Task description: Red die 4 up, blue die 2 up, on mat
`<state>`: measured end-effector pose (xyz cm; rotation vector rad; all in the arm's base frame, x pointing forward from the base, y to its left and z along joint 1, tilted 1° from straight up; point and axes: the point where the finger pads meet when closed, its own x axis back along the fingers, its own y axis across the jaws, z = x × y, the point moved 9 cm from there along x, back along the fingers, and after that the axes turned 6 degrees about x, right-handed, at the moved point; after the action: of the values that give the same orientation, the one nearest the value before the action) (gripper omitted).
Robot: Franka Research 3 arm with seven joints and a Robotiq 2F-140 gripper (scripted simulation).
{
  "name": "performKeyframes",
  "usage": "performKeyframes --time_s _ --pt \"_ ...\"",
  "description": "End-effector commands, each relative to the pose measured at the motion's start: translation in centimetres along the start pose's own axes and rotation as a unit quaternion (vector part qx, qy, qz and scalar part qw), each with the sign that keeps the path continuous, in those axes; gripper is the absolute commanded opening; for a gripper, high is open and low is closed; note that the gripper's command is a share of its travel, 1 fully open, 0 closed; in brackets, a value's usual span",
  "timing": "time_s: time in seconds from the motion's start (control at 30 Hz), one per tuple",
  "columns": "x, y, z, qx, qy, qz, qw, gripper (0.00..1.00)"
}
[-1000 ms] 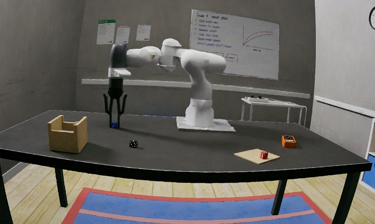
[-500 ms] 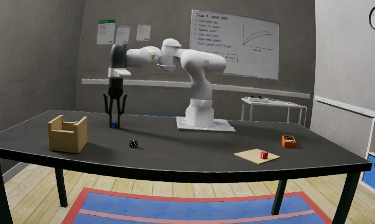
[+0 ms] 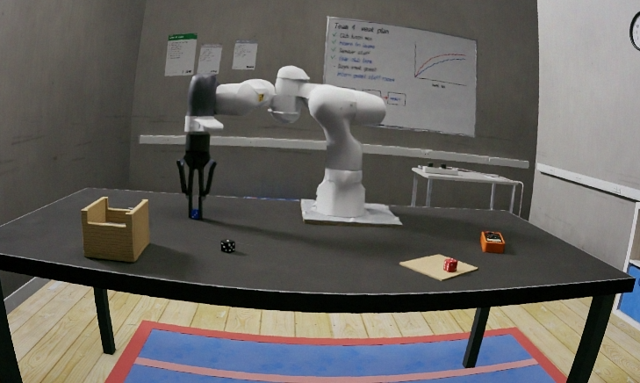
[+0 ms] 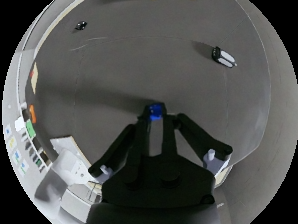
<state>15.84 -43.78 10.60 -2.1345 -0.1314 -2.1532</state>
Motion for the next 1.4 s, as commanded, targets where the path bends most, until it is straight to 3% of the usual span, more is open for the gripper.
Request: performKeyframes --time_s 0.0,0.8,0.93,1.07,1.13,1.37 --pt "-0.1 0.0 0.1 -0.001 0.000 0.000 1.000 0.21" --pt "0.3 0.0 0.1 -0.001 0.000 0.000 1.000 0.21" --pt "1.8 0.0 0.1 -0.001 0.000 0.000 1.000 0.21" --pt "4.5 -0.1 0.1 -0.001 0.000 0.000 1.000 0.21" --pt "4.5 -0.1 0.1 -0.001 0.000 0.000 1.000 0.21" --pt "9.2 -0.1 0.1 -0.001 0.000 0.000 1.000 0.21"
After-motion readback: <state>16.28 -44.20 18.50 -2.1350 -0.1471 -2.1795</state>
